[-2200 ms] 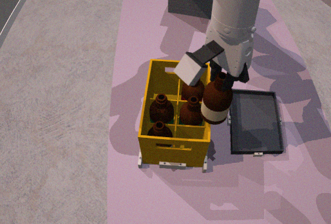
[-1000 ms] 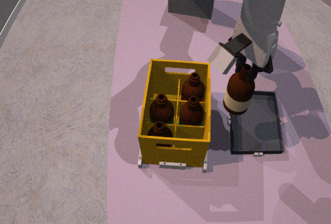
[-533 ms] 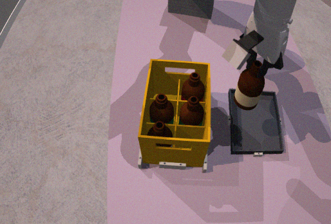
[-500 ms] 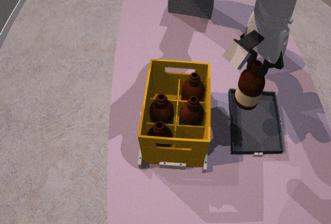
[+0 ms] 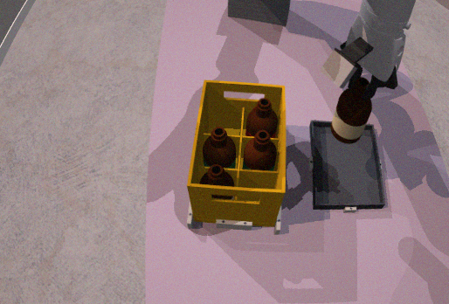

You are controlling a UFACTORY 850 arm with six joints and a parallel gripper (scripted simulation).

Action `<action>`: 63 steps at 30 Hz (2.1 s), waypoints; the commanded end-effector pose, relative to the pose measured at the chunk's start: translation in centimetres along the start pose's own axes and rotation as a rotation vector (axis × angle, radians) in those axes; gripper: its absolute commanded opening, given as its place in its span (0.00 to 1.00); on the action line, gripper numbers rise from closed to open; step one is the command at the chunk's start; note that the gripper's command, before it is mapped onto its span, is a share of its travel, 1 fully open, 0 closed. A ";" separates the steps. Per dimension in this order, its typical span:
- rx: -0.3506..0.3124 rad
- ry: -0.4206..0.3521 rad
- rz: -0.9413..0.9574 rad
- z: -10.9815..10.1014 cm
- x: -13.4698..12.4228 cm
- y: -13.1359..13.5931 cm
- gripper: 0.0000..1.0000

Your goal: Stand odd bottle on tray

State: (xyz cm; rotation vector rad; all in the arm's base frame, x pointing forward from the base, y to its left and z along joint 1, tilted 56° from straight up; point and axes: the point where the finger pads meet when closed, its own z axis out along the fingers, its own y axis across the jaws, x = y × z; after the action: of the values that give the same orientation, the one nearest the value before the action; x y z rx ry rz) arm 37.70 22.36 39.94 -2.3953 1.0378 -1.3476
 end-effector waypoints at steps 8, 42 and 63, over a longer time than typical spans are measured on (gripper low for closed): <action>0.001 0.001 0.001 0.0 -1.9 -0.6 0.00; 0.001 0.001 0.001 0.0 -5.5 -1.7 0.00; 0.001 0.001 0.001 0.0 -5.9 -1.8 0.00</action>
State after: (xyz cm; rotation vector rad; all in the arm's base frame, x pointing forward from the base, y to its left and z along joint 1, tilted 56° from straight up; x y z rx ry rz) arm 36.58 27.54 36.85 -2.3946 1.0385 -1.3486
